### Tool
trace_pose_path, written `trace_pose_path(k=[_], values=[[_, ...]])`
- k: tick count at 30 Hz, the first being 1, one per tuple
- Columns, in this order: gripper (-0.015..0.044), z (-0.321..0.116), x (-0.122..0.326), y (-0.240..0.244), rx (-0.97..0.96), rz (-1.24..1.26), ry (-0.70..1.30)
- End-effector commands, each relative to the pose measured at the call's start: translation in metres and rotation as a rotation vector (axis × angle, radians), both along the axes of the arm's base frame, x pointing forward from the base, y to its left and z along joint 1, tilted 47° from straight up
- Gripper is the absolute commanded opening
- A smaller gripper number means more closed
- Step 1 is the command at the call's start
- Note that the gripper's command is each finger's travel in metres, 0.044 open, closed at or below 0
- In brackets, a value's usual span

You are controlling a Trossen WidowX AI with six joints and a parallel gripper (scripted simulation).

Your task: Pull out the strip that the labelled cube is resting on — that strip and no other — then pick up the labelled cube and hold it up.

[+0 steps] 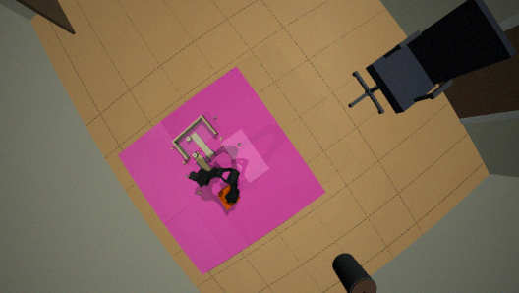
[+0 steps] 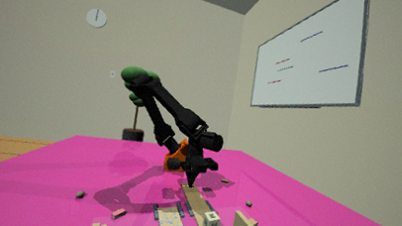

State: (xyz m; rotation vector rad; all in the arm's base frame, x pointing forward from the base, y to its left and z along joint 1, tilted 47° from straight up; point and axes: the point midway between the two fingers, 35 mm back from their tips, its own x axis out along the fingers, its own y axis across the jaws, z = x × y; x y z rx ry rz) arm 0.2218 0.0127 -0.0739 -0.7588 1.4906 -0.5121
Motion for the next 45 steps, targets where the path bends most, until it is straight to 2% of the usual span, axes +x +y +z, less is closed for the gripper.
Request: trace_pose_path(k=[1,21,45], values=[[0.0000,-0.002,-0.015,-0.007,-0.009,-0.018,0.030],[0.0000,0.001,-0.040,-0.010,-0.009,-0.018,0.032],[0.0000,0.001,-0.040,-0.010,-0.009,-0.018,0.032]])
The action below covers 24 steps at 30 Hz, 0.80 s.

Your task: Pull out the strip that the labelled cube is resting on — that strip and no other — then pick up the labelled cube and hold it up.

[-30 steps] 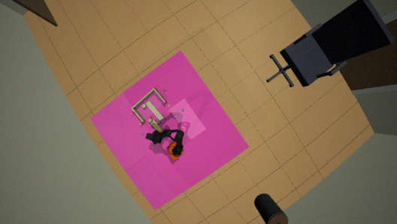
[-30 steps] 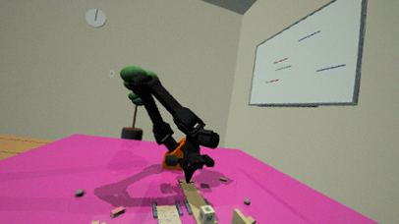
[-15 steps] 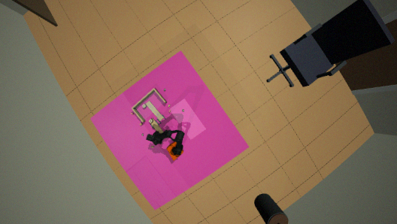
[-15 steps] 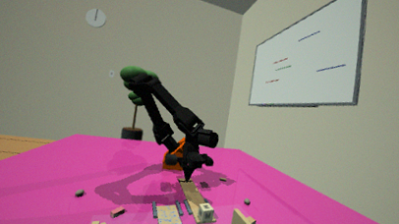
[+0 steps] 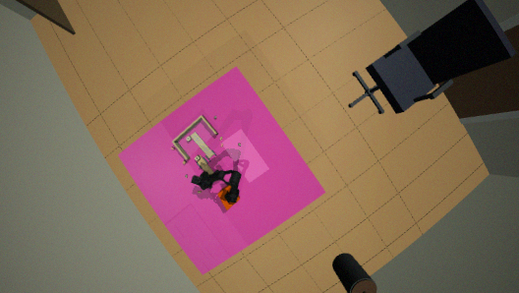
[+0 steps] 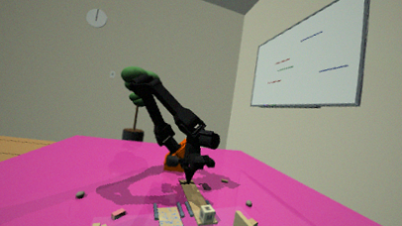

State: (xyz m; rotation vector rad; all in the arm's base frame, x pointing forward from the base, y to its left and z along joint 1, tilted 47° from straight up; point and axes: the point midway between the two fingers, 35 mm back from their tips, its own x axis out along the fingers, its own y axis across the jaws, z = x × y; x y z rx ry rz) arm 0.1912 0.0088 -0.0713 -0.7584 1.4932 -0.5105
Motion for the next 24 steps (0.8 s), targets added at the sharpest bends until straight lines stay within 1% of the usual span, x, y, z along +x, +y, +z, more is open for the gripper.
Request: trace_pose_path(k=[1,14,15,19,24], values=[[0.0000,-0.002,-0.010,-0.006,-0.010,-0.017,0.029],[0.0000,-0.002,-0.010,-0.006,-0.010,-0.017,0.029],[0.0000,0.001,0.000,0.002,0.000,-0.001,0.002],[0.0000,0.027,0.001,0.030,-0.007,-0.016,0.028],[0.0000,0.028,0.001,0.031,-0.008,-0.017,0.029]])
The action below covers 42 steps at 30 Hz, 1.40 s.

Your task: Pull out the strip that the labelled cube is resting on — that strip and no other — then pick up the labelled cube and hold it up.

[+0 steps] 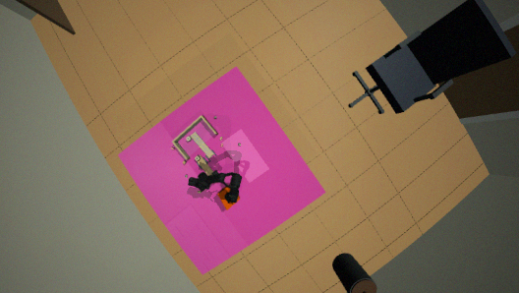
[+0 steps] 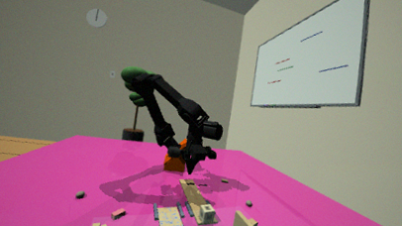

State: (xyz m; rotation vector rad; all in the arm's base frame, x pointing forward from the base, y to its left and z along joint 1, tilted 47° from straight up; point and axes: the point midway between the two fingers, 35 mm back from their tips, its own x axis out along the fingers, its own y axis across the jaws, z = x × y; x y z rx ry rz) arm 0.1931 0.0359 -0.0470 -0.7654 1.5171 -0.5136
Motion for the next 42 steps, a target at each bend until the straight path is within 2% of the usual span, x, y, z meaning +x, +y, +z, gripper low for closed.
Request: trace_pose_path(k=[1,17,42], values=[[0.0026,0.004,0.001,0.004,-0.002,-0.005,0.011],[0.0440,0.002,0.065,0.017,-0.003,0.043,0.058],[0.0440,0.003,0.156,0.036,-0.002,0.043,0.052]])
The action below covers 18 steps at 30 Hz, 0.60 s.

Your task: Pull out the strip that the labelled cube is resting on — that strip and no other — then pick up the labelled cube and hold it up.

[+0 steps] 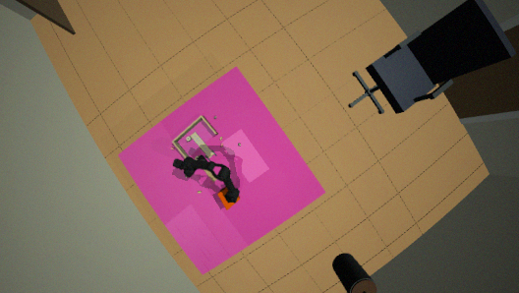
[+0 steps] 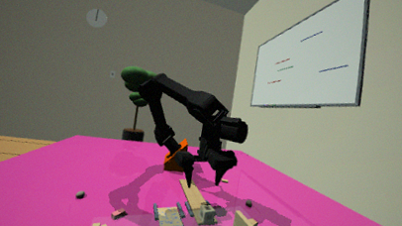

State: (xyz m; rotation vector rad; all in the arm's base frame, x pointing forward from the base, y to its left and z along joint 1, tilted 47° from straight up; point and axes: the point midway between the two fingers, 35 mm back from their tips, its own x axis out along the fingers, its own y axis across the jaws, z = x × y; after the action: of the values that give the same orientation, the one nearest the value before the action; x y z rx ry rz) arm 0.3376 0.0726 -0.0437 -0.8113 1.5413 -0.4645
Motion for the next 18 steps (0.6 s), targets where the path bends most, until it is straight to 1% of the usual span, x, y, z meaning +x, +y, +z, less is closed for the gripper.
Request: trace_pose_path(k=[1,14,18], values=[[0.0440,0.000,0.016,0.000,-0.005,0.000,0.005],[0.0440,-0.002,0.059,0.003,-0.005,0.000,0.002],[0.0335,-0.004,0.059,0.001,-0.005,0.000,0.002]])
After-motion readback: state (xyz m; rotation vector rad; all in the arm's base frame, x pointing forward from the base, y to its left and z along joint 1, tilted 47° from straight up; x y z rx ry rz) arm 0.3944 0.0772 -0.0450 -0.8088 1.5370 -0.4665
